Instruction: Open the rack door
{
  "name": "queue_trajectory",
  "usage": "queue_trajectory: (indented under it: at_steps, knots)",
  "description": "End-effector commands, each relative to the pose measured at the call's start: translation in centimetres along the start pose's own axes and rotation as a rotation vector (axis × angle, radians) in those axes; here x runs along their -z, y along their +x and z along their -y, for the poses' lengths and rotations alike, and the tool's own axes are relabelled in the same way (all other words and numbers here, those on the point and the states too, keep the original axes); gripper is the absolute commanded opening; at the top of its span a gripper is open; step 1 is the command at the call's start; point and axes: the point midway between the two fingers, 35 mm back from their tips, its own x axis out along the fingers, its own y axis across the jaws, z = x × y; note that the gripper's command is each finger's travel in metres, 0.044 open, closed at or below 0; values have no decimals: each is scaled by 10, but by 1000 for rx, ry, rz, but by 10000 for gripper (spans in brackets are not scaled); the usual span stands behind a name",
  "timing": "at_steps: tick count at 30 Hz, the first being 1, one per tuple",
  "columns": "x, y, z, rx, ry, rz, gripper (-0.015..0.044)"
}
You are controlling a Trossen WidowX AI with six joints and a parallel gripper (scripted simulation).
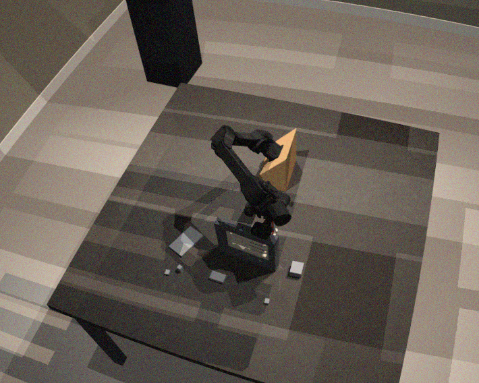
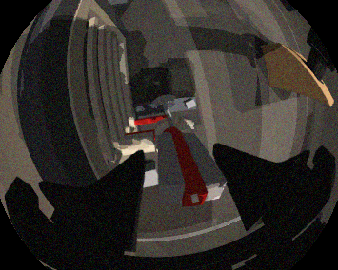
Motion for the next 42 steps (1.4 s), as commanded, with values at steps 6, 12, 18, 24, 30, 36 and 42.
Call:
queue_trajectory:
  at_steps: [6,12,18,24,30,36,42]
  knots:
    - [-1,0,0,-1,111,3,257]
    - [-1,0,0,-1,111,3,99]
    - [-1,0,0,-1,111,3,59]
    - [-1,0,0,-1,111,3,19]
    - [-1,0,1,-1,97,3,11]
    - [-3,0,6,-1,-32,3,11]
    - [-6,0,12,0,-168,3,11]
